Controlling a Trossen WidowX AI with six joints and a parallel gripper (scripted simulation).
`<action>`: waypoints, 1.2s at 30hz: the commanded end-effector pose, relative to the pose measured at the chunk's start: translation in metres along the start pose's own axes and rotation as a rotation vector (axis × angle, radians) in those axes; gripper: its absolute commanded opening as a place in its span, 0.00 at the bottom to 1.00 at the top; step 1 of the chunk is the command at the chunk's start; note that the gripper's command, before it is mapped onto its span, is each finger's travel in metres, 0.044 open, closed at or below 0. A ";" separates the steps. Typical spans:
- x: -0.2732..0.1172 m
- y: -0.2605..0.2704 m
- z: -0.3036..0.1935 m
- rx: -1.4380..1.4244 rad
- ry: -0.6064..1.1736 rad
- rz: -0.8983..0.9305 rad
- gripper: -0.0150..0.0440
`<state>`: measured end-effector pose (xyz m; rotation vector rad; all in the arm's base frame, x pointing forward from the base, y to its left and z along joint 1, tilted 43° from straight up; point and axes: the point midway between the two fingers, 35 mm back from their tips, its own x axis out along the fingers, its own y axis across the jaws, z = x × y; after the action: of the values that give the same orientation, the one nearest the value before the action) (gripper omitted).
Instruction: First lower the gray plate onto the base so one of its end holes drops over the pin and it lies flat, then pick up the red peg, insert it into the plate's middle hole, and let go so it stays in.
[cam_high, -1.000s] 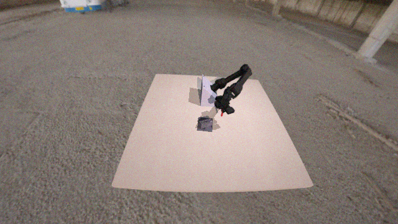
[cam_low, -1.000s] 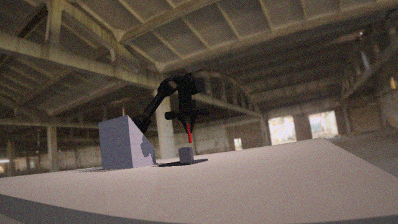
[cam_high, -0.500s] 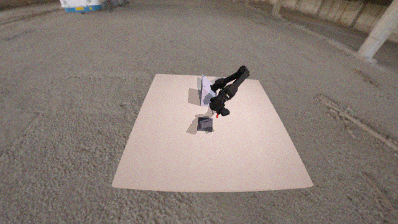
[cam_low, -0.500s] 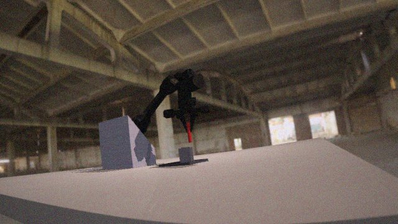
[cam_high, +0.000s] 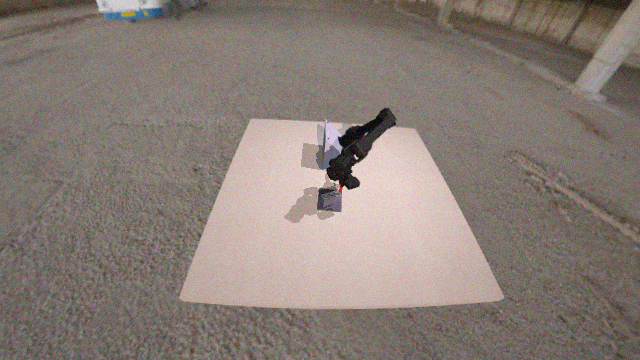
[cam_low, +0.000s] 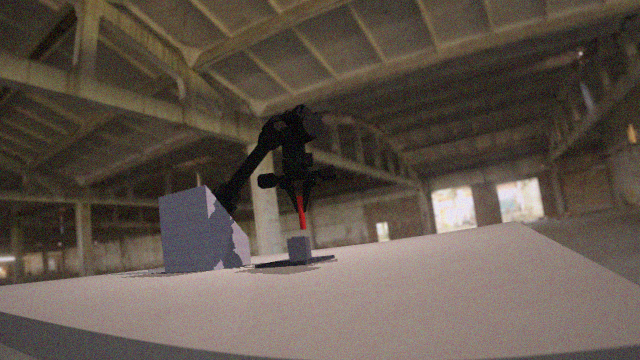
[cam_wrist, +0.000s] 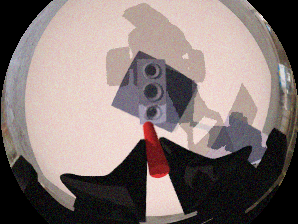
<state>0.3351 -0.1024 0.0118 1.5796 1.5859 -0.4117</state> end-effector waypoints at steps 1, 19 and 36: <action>0.000 -0.002 0.014 -0.006 -0.001 -0.001 0.25; 0.003 -0.009 0.042 -0.009 0.002 0.002 0.25; 0.003 -0.012 0.044 -0.009 0.002 0.002 0.25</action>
<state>0.3403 -0.1344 -0.0195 1.5807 1.5818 -0.4033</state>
